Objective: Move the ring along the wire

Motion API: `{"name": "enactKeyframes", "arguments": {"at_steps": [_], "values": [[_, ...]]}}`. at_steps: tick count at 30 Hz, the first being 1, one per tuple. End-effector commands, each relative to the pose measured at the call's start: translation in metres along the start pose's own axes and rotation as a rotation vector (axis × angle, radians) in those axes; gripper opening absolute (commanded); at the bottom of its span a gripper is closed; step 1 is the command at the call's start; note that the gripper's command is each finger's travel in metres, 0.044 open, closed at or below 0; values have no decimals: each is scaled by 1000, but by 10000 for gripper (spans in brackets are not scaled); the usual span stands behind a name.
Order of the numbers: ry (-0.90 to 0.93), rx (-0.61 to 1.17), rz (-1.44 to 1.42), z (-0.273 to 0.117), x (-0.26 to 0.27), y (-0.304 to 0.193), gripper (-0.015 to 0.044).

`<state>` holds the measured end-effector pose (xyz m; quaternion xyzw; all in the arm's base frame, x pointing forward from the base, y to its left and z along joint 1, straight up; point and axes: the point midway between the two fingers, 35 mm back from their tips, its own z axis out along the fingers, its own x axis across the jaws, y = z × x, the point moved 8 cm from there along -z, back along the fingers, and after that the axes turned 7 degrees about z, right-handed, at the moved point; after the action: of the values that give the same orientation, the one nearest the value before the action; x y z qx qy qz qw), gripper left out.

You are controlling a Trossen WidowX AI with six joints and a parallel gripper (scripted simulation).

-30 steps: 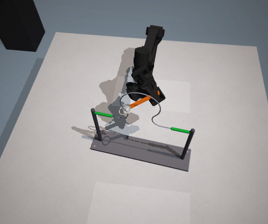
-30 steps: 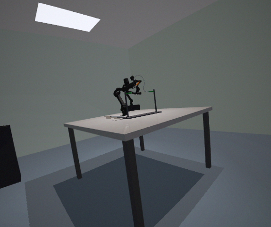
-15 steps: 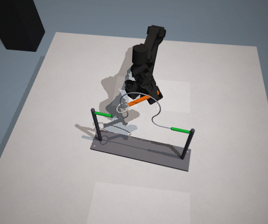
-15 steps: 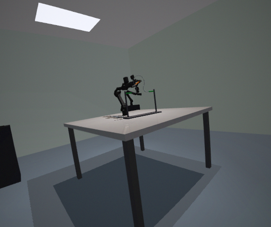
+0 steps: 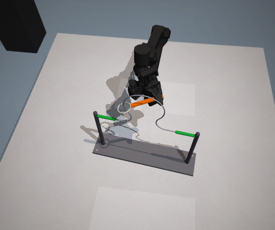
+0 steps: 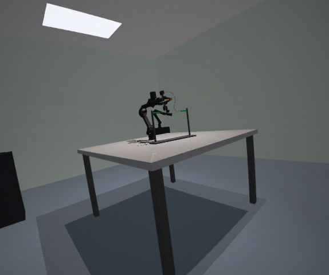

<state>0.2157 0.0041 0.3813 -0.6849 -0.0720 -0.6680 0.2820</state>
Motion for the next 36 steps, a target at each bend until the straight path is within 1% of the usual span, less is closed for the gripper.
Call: {"name": "enactKeyframes", "arguments": {"at_steps": [1,36], "values": [[-34,-3,-47,0,2,-1,-150],[-327,-80,-426,4,6,-6,-150]]}}
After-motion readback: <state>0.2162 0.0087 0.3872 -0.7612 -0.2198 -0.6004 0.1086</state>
